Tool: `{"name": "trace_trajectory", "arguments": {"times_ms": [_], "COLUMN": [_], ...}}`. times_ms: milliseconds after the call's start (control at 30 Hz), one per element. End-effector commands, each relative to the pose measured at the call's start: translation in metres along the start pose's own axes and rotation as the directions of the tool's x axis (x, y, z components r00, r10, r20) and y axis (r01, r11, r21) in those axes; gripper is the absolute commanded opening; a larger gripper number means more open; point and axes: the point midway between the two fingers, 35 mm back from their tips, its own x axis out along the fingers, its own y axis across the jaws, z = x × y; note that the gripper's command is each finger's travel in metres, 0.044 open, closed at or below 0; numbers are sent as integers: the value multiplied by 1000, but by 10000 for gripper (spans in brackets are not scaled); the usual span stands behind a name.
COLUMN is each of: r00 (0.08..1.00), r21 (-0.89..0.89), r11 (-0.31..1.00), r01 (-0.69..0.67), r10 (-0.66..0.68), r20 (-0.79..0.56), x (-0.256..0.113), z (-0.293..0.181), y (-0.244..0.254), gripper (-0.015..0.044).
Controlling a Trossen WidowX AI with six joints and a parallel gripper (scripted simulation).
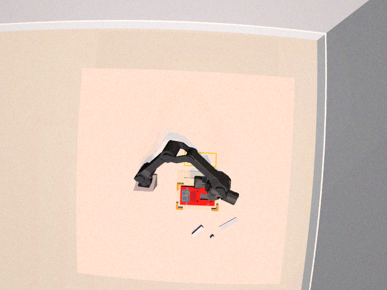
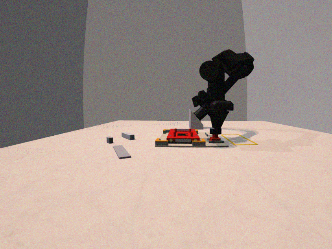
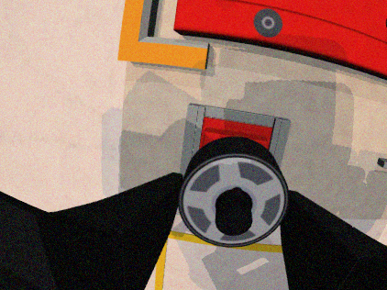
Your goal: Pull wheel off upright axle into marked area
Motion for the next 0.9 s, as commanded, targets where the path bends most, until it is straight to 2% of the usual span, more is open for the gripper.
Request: {"name": "trace_trajectory", "arguments": {"times_ms": [0, 867], "r00": [1000, 1000], "r21": [-1, 0], "r11": [1000, 1000], "r01": [-1, -3], "r10": [1, 3], "r20": [2, 2], "x": [-3, -11], "z": [1, 1], "y": [0, 0], "gripper": [0, 0]}}
